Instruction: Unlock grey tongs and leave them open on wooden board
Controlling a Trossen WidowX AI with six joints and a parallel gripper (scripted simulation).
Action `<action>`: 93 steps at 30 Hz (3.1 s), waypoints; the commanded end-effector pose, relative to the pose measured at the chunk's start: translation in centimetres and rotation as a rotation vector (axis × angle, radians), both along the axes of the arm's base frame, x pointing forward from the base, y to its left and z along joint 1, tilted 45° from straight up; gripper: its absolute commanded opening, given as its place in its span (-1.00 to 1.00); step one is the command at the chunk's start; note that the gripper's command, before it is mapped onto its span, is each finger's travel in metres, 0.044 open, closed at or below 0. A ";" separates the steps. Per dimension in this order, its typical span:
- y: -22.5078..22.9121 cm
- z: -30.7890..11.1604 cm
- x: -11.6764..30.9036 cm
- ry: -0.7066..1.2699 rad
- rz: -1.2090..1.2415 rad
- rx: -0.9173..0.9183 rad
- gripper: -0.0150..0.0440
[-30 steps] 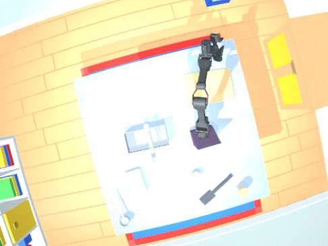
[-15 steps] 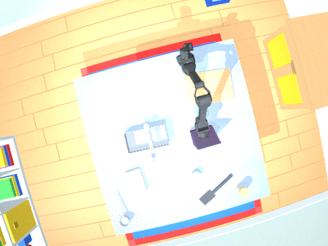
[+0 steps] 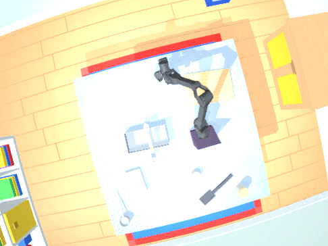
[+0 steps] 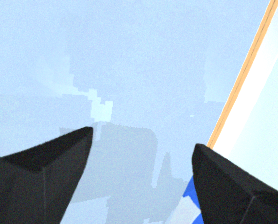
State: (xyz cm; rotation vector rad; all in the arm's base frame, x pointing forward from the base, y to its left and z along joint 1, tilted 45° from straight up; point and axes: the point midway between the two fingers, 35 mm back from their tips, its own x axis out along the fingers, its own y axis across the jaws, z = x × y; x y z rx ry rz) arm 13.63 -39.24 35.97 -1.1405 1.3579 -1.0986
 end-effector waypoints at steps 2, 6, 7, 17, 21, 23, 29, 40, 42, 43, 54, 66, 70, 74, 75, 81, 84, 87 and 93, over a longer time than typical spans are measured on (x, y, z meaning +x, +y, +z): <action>3.2 -3.6 7.1 0.038 0.170 0.074 0.39; 6.4 -6.2 12.1 0.081 0.297 0.124 0.39; 7.4 -6.8 13.3 0.095 0.329 0.136 0.39; 17.6 -12.4 21.6 0.233 0.601 0.216 0.39; 22.0 -14.8 23.6 0.311 0.705 0.233 0.39; 24.2 -15.7 24.4 0.335 0.748 0.240 0.39; 31.0 -19.1 25.8 0.454 0.896 0.249 0.39; 37.0 -24.3 24.5 0.686 1.015 0.233 0.39; 38.0 -24.9 24.2 0.727 1.044 0.229 0.39; 38.4 -25.5 24.0 0.741 1.053 0.233 0.39; 41.3 -30.6 20.4 1.074 1.078 0.131 0.39; 41.0 -30.3 20.1 1.074 1.078 0.131 0.39; 40.9 -30.4 20.2 1.074 1.078 0.131 0.39; 40.7 -30.7 20.5 1.074 1.079 0.132 0.39; 40.6 -30.8 20.6 1.074 1.079 0.133 0.39; 40.1 -31.4 21.2 1.074 1.079 0.135 0.39; 39.9 -31.7 21.5 1.074 1.079 0.135 0.39; 39.6 -32.0 21.7 1.074 1.079 0.136 0.39; 39.0 -32.5 22.3 1.074 1.079 0.136 0.39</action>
